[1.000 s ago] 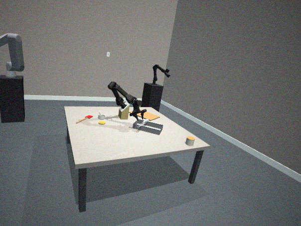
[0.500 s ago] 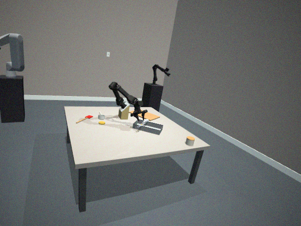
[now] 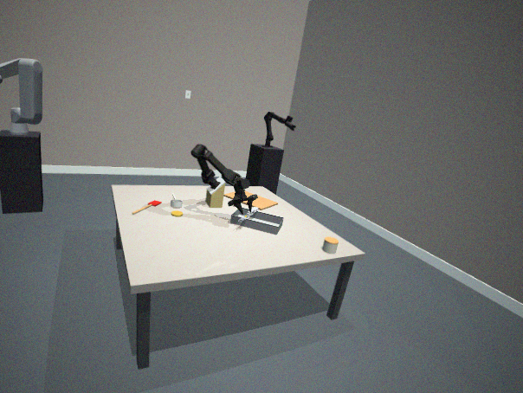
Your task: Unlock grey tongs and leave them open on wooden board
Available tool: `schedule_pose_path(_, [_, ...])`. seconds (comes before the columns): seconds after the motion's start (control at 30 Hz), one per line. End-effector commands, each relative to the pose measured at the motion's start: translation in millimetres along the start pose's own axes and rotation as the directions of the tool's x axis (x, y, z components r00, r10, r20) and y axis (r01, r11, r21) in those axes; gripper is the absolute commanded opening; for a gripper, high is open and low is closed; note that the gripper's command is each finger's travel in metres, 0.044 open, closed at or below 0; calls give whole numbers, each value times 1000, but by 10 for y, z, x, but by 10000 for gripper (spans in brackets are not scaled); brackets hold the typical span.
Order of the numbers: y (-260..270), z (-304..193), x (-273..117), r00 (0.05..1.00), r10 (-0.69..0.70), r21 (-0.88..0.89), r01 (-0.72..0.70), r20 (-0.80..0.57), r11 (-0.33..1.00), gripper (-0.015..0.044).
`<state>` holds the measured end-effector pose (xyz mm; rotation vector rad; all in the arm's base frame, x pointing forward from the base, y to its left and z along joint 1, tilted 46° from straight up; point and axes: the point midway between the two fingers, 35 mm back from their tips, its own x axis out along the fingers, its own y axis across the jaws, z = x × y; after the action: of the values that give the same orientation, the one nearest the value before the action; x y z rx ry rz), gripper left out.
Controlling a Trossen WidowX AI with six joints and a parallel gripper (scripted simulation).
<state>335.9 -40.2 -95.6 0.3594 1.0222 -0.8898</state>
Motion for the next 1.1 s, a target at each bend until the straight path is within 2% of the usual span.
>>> schedule_pose_path(0.0, [0, 8, 90, 1000, -2, -1, 2, -4, 1000, 260])
schedule_pose_path(1.07, [-26, -5, 553, 1000, -3, -1, 3, -1, 1000, 260])
